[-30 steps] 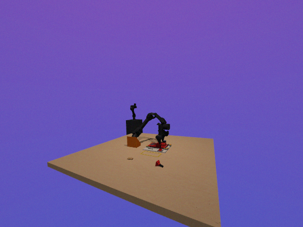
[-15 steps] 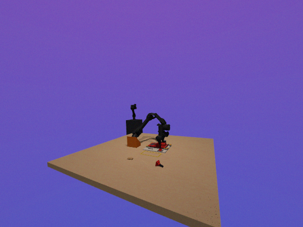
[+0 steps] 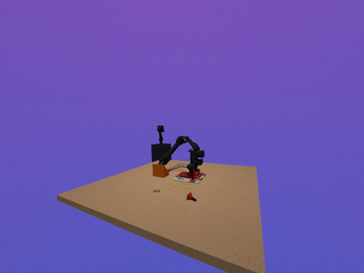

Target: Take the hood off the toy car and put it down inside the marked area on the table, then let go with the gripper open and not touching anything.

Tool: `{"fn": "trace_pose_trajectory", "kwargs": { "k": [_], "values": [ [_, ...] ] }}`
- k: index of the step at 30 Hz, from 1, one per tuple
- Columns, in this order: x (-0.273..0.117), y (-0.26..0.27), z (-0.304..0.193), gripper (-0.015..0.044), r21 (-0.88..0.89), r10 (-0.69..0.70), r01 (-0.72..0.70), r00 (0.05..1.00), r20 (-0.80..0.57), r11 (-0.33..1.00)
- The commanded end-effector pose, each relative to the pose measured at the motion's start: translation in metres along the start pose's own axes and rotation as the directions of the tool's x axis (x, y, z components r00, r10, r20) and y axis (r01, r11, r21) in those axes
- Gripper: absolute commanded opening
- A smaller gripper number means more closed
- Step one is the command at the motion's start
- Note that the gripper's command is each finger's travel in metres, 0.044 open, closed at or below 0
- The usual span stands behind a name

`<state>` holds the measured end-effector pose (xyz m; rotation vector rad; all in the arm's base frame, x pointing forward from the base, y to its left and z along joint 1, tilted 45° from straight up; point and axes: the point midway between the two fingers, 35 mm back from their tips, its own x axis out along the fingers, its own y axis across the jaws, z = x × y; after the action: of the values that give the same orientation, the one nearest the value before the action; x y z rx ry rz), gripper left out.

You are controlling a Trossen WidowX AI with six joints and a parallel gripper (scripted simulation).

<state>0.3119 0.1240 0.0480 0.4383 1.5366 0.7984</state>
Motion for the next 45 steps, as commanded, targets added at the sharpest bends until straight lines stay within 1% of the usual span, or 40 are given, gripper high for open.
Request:
{"fn": "trace_pose_trajectory", "kwargs": {
  "k": [1, 11, 22, 45],
  "values": [
    [0.000, 0.000, 0.000, 0.0361, -0.001, 0.000, 0.000, 1.000, 0.001, 1.000],
    [0.000, 0.000, 0.000, 0.0295, -0.001, 0.000, 0.000, 1.000, 0.001, 1.000],
    [-0.006, 0.000, 0.000, 0.0006, -0.001, 0.000, 0.000, 1.000, 0.001, 1.000],
    [-0.021, 0.000, 0.001, 0.0000, 0.000, 0.000, 0.000, 1.000, 0.001, 1.000]
  ]
}}
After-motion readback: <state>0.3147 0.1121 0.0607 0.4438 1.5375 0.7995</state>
